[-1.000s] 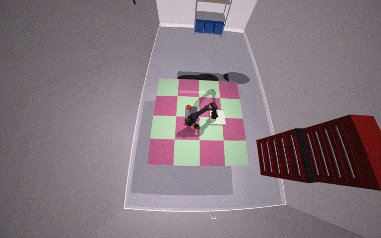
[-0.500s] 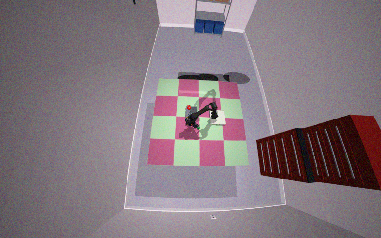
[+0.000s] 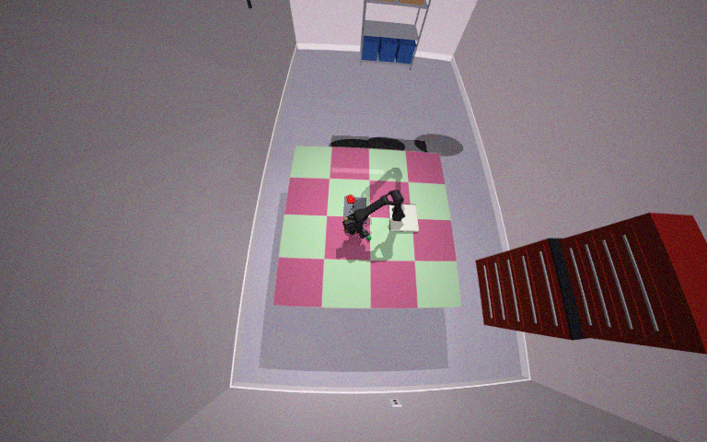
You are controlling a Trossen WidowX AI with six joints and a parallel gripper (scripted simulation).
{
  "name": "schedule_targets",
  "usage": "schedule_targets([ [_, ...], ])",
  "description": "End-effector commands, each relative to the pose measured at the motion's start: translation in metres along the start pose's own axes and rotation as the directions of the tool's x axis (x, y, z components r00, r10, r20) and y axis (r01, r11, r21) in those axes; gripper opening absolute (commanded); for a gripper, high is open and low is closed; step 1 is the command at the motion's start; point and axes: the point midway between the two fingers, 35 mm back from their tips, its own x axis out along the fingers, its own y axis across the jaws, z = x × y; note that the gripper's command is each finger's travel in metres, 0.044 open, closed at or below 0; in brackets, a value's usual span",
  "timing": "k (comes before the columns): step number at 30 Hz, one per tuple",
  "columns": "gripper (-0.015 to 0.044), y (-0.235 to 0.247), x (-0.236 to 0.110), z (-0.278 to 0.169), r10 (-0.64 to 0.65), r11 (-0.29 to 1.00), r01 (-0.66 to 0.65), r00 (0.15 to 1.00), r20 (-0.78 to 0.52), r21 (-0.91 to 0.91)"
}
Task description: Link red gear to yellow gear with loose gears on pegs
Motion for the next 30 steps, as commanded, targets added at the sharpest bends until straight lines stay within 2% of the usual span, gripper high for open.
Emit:
schedule_targets([
  [1,0.0,-0.001,-0.005,0.002,-0.004,1.0,0.004,1.0,-0.001,-0.005],
  [30,0.0,-0.002,-0.064,0.013,-0.004,1.0,0.004,1.0,0.0,-0.005],
])
